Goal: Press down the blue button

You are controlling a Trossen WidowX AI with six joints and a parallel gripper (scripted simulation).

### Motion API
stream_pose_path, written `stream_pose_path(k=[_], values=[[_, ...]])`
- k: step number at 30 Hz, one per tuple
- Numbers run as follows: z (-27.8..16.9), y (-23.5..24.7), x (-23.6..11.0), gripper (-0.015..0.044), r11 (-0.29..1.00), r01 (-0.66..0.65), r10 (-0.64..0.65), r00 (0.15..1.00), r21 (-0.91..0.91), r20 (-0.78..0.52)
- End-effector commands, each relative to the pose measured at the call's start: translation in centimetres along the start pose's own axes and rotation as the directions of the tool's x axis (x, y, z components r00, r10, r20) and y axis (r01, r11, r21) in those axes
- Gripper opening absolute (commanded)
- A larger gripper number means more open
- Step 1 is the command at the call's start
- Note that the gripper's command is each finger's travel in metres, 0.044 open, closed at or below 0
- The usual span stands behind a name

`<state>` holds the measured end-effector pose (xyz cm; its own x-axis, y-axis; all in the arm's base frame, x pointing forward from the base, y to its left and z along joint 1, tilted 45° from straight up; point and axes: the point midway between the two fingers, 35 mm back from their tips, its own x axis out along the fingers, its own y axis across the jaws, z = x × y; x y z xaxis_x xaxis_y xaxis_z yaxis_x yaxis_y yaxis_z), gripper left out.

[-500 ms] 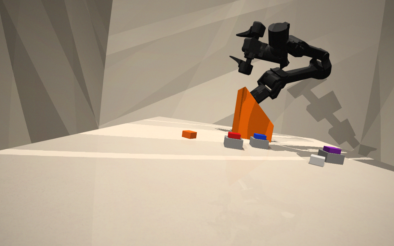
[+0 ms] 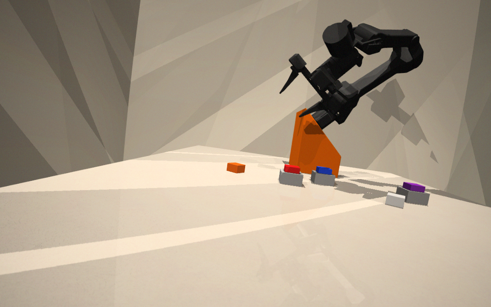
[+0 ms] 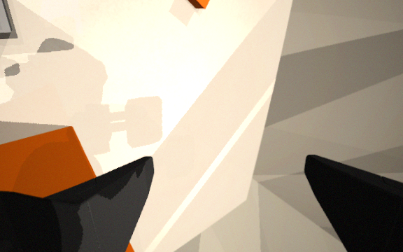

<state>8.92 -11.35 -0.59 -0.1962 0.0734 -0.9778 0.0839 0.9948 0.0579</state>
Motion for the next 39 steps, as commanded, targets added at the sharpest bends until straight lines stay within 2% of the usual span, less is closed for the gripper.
stream_pose_path(k=[1, 3, 5, 12, 18, 26, 27, 39], values=[[4.0, 5.0, -0.7, 0.0400, 0.926, -0.375, 0.377, 0.918, -0.041, 0.124], [6.0, 7.3, -1.8, 0.0400, 0.835, -0.547, 0.548, 0.818, -0.057, 0.177], [7.3, 8.6, -2.7, 0.0400, 0.758, -0.649, 0.646, 0.733, -0.064, 0.211], [7.4, 8.8, -2.8, 0.0400, 0.747, -0.661, 0.658, 0.722, -0.065, 0.215], [8.7, 12.7, 1.4, 0.0242, 0.746, -0.662, 0.659, 0.721, -0.065, 0.216], [8.7, 12.9, 1.6, 0.0032, 0.746, -0.663, 0.659, 0.720, -0.066, 0.216], [8.7, 12.9, 1.6, 0.0020, 0.746, -0.663, 0.659, 0.720, -0.066, 0.216], [8.9, 13.3, 2.1, 0.0020, 0.746, -0.662, 0.659, 0.721, -0.065, 0.216]])
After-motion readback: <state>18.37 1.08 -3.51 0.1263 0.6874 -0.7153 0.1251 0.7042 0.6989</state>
